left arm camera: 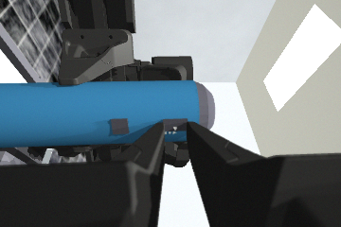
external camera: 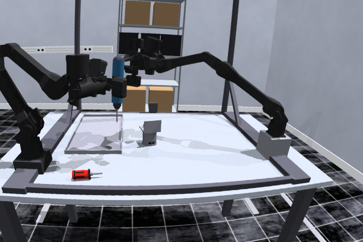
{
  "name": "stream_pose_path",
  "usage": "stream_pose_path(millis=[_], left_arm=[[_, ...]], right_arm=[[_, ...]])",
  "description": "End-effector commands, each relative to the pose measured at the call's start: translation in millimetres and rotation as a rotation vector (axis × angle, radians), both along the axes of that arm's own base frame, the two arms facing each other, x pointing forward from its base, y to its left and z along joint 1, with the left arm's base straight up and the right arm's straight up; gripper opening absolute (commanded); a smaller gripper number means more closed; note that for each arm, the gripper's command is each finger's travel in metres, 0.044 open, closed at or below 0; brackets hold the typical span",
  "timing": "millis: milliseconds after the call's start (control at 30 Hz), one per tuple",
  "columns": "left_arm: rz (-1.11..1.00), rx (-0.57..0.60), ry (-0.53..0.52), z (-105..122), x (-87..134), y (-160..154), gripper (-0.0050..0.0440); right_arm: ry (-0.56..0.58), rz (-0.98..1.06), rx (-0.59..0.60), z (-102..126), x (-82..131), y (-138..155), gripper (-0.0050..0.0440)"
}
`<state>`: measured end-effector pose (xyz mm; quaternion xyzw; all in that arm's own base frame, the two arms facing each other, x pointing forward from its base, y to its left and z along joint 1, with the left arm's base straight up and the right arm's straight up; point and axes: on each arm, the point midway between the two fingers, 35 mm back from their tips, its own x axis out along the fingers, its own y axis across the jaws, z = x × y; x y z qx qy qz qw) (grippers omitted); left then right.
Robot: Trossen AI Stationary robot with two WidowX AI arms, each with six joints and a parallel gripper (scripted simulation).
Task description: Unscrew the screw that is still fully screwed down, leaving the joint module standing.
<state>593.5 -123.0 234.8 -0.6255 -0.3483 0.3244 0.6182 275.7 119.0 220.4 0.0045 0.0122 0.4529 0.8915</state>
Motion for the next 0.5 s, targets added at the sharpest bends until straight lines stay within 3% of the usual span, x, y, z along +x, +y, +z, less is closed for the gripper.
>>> stream_pose_path(millis=[0, 233, 300, 367, 400, 467], left_arm=[[0.000, -0.032, -0.066, 33.0, -6.8, 2.4, 0.0060], [0.000, -0.031, -0.060, 34.3, -16.4, -9.8, 0.0060], [0.000, -0.032, -0.060, 34.0, -18.6, -13.2, 0.0108], [0.000, -0.032, -0.060, 34.0, -18.6, -13.2, 0.0108], [0.000, -0.015, -0.028, 13.8, -15.0, -18.0, 0.0132], [0.000, -0.013, -0.024, 11.5, -18.9, -25.3, 0.0180]], right_arm=[[-0.043, 0.010, -0.001, 13.6, -0.5, 2.0, 0.0165], [-0.043, 0.010, -0.001, 13.6, -0.5, 2.0, 0.0165], [-0.043, 0.010, -0.001, 13.6, -0.5, 2.0, 0.0165], [-0.043, 0.010, -0.001, 13.6, -0.5, 2.0, 0.0165], [-0.043, 0.010, -0.001, 13.6, -0.5, 2.0, 0.0165], [-0.043, 0.010, -0.001, 13.6, -0.5, 2.0, 0.0165]])
